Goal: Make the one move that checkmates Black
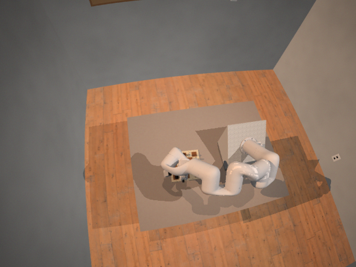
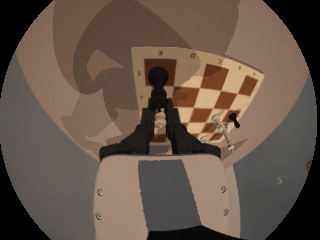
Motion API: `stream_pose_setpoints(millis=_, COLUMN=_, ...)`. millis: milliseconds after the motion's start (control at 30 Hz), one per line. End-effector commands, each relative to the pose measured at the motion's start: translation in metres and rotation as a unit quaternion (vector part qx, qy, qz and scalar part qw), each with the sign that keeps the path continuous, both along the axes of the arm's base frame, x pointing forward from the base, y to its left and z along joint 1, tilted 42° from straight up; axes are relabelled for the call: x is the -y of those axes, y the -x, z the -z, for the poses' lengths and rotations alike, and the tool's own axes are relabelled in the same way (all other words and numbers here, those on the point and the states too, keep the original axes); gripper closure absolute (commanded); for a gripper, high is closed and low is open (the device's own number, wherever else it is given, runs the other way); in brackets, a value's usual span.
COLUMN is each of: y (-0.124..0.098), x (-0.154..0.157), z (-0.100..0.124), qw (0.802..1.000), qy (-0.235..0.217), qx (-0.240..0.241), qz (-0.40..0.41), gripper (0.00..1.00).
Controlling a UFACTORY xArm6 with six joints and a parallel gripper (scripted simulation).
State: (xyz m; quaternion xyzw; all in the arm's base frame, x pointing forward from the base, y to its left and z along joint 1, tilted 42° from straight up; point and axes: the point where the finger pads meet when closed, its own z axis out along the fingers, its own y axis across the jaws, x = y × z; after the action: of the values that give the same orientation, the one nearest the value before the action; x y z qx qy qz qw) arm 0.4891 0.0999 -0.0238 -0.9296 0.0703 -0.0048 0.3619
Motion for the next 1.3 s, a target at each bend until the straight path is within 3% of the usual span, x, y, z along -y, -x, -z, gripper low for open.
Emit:
stream_pose_setpoints(millis=0, y=-0.0012, x=0.0005, z=-0.0006, qw=1.0, qy=0.0, qx=0.001, qz=0.001, gripper=1.0)
stream_pose_setpoints(millis=1233, y=-0.0012, x=0.0004, z=-0.0005, qw=1.0, qy=0.0, qx=0.001, qz=0.001, gripper=1.0)
stream_pose_setpoints(millis=1267, y=-0.0012, x=0.0004, z=-0.0005, qw=1.0, qy=0.0, qx=0.001, qz=0.001, gripper=0.92)
